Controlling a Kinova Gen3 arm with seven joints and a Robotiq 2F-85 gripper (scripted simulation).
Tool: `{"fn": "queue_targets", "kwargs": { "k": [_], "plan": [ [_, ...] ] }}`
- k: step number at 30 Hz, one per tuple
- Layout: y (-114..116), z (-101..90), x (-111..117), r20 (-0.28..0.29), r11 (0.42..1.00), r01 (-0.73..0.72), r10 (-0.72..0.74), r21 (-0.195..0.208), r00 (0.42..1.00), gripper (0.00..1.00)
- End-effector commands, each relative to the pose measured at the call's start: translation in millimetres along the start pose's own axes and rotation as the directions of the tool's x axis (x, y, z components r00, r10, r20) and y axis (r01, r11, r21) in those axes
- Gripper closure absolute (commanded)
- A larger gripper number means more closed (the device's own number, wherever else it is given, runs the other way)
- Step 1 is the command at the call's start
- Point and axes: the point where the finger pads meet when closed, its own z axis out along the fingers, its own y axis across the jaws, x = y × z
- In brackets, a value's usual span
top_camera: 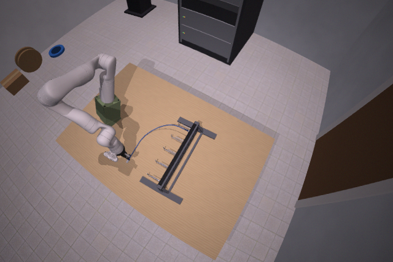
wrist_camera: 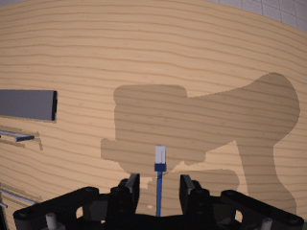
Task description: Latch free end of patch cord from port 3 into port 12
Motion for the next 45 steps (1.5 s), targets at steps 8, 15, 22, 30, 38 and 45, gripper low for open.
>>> {"fn": "queue_targets", "kwargs": {
  "k": [8, 15, 22, 30, 38, 45],
  "plan": [
    [-1, -0.5, -1, 0.001, 1.000, 0.008, -0.008, 0.005, 1.000, 0.63],
    [-1, -0.4, -1, 0.002, 1.000, 0.009, -0.009, 0.004, 1.000, 0.63],
    [0, -0.4, -1, 0.003, 1.000, 0.009, -0.009, 0.004, 1.000, 0.63],
    [0, 0.8, -1, 0.002, 1.000, 0.008, -0.008, 0.004, 1.000, 0.63],
    [-1, 7.4, 0, 0.001, 1.000, 0.006, -0.006, 0.005, 1.000, 0.63],
    [-1, 14.7, 0, 0.001, 1.000, 0.006, -0.006, 0.005, 1.000, 0.63]
  ]
}}
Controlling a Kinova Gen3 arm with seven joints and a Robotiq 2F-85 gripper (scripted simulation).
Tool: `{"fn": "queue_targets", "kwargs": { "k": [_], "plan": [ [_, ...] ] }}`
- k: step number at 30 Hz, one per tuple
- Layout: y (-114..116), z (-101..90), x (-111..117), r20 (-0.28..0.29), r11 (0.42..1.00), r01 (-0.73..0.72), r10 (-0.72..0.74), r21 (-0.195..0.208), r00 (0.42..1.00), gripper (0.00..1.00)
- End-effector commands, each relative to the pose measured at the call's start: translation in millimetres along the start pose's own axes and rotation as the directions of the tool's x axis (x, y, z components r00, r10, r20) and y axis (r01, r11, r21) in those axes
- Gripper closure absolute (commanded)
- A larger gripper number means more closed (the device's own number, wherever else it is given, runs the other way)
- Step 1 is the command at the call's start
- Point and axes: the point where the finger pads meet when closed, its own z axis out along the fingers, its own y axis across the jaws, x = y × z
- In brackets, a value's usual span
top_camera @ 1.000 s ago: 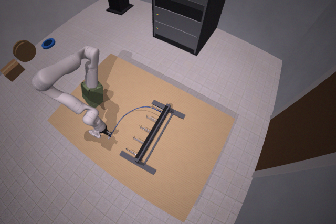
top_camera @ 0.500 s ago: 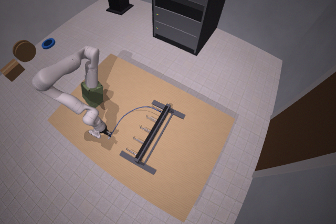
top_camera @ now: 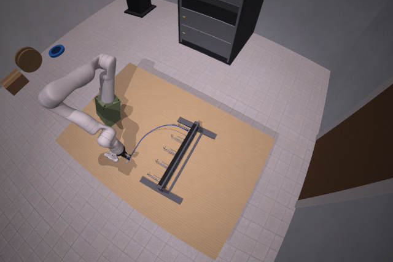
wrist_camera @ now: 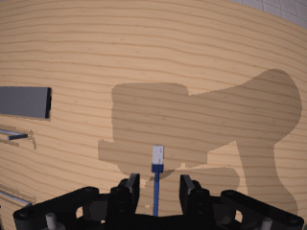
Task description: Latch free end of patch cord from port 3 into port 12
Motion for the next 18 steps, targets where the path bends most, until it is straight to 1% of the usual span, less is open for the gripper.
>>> {"fn": "queue_targets", "kwargs": {
  "k": [1, 14, 16, 18],
  "plan": [
    [-4, 5.3, 2, -0.004, 1.000, -0.001, 0.001, 0.008, 1.000, 0.63],
    [-4, 31.1, 2, -0.004, 1.000, -0.001, 0.001, 0.008, 1.000, 0.63],
    [-4, 31.1, 2, -0.004, 1.000, -0.001, 0.001, 0.008, 1.000, 0.63],
    [-4, 35.0, 2, -0.004, 1.000, -0.001, 0.002, 0.008, 1.000, 0.63]
  ]
}}
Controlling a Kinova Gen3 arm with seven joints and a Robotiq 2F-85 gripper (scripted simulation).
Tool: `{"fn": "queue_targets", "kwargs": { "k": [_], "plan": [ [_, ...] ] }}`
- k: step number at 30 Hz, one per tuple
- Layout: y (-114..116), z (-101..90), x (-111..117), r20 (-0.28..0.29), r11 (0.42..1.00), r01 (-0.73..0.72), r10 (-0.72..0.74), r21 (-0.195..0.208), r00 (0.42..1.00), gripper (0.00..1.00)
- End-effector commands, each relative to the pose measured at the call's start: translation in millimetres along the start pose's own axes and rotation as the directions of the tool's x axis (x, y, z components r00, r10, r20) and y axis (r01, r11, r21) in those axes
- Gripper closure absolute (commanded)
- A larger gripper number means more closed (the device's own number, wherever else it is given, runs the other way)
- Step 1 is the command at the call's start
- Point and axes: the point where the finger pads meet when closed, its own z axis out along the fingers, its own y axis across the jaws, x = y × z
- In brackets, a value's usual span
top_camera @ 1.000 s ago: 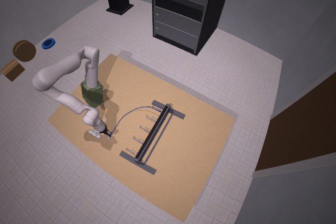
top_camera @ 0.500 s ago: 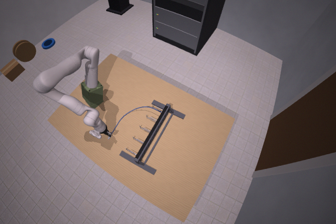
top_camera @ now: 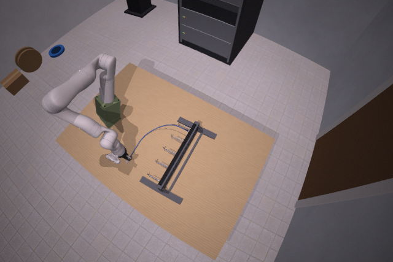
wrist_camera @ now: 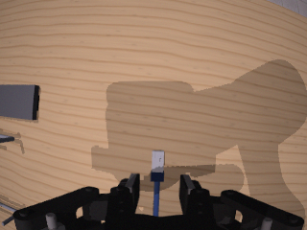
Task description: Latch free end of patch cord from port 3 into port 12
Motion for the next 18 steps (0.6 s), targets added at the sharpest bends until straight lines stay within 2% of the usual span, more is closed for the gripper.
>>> {"fn": "queue_targets", "kwargs": {
  "k": [1, 10, 18],
  "plan": [
    [-4, 7.4, 1, -0.002, 1.000, 0.000, 0.000, 0.007, 1.000, 0.63],
    [-4, 20.4, 1, -0.002, 1.000, -0.001, 0.001, 0.008, 1.000, 0.63],
    [-4, 24.5, 1, -0.002, 1.000, -0.001, 0.001, 0.008, 1.000, 0.63]
  ]
}}
